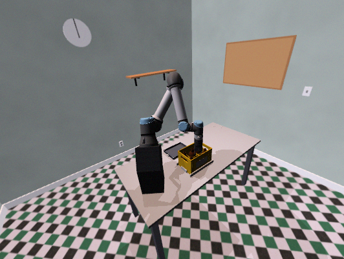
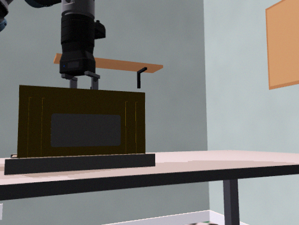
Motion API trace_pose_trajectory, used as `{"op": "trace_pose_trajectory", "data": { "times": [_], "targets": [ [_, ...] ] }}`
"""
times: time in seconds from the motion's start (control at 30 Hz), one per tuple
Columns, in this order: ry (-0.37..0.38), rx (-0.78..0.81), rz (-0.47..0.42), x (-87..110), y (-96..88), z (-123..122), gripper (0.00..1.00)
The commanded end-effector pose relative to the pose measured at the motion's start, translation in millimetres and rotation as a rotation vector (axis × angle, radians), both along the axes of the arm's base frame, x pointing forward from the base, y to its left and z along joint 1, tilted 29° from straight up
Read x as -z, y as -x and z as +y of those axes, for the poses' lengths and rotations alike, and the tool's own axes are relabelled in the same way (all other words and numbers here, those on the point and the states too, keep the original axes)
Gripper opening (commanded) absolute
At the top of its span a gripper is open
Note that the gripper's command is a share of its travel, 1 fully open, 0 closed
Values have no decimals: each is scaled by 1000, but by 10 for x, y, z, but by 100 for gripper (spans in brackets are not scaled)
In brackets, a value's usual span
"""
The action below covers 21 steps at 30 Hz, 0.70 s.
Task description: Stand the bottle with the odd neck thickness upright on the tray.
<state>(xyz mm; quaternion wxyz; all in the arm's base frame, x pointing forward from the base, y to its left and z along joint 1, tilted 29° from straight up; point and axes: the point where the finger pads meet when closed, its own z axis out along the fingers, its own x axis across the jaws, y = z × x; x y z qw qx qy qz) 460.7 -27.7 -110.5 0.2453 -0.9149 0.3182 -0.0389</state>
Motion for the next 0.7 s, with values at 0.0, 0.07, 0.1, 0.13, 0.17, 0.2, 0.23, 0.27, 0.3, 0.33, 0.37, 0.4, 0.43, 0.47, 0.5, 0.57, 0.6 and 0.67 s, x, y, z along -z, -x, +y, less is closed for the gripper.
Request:
{"op": "trace_pose_trajectory", "data": {
  "times": [0.0, 0.07, 0.1, 0.13, 0.17, 0.2, 0.23, 0.27, 0.3, 0.33, 0.37, 0.4, 0.43, 0.47, 0.5, 0.57, 0.6, 0.67],
  "targets": [
    [1, 0, -1, -108, 24, -55, 100],
    [1, 0, -1, -160, 38, -80, 100],
    [1, 0, -1, -188, 45, -93, 100],
    [1, 0, -1, -216, 53, -107, 100],
    [1, 0, -1, -216, 53, -107, 100],
    [1, 0, -1, -216, 53, -107, 100],
    [1, 0, -1, -246, 60, -121, 100],
    [1, 0, -1, -275, 68, -136, 100],
    [1, 0, -1, -305, 76, -150, 100],
    [1, 0, -1, -335, 84, -165, 100],
    [1, 0, -1, -365, 91, -179, 100],
    [1, 0, -1, -394, 99, -193, 100],
    [1, 0, -1, -422, 106, -207, 100],
    [1, 0, -1, -450, 114, -220, 100],
    [1, 0, -1, -476, 120, -233, 100],
    [1, 0, -1, -525, 133, -256, 100],
    [1, 0, -1, -547, 139, -267, 100],
    [1, 0, -1, -585, 149, -285, 100]
  ]
}}
